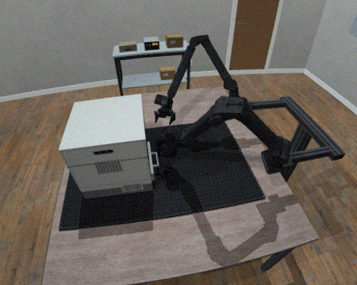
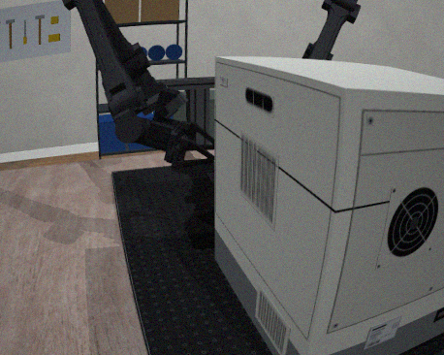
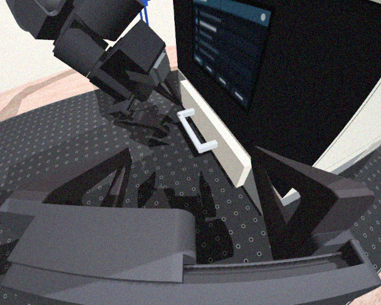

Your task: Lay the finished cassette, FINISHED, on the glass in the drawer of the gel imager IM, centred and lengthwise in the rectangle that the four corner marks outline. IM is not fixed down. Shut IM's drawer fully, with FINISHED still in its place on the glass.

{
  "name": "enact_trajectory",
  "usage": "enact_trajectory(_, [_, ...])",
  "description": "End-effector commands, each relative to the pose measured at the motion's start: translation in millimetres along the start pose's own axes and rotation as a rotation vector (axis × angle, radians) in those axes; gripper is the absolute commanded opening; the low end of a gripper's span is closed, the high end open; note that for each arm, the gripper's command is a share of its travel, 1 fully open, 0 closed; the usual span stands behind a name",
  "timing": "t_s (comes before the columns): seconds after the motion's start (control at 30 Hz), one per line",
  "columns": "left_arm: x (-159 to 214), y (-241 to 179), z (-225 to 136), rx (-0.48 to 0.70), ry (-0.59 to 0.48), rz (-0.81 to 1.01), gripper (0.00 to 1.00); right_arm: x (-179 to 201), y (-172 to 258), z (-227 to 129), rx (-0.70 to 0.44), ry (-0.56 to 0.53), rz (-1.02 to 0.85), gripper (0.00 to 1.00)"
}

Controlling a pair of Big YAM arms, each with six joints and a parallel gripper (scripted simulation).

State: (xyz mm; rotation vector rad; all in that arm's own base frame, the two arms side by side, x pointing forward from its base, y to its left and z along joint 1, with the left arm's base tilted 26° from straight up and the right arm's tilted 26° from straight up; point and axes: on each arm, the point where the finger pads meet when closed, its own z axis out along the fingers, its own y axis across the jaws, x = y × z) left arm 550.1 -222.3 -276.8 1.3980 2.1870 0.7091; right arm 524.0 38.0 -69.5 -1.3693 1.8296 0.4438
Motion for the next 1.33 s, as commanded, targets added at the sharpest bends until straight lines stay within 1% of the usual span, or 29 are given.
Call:
enact_trajectory(0.0, [-10.7, 16.0, 18.7, 0.06, 0.009, -0.327, 0.65, -6.8, -6.0, -0.2, 0.006, -0.01, -0.025, 1.0])
enact_trajectory(0.17, [-13.2, 21.9, 25.5, 0.114, 0.007, -0.5, 0.65, -6.8, -6.0, -0.2, 0.006, -0.01, -0.025, 1.0])
enact_trajectory(0.33, [-14.6, 24.3, 28.1, 0.137, 0.005, -0.545, 0.65, -6.8, -6.0, -0.2, 0.006, -0.01, -0.025, 1.0])
enact_trajectory(0.53, [-23.0, 18.9, 24.8, 0.151, -0.009, -0.512, 0.65, -6.8, -6.0, -0.2, 0.006, -0.01, -0.025, 1.0])
enact_trajectory(1.3, [-22.8, 19.1, 24.8, 0.149, -0.008, -0.511, 0.65, -6.8, -6.0, -0.2, 0.006, -0.01, -0.025, 1.0])
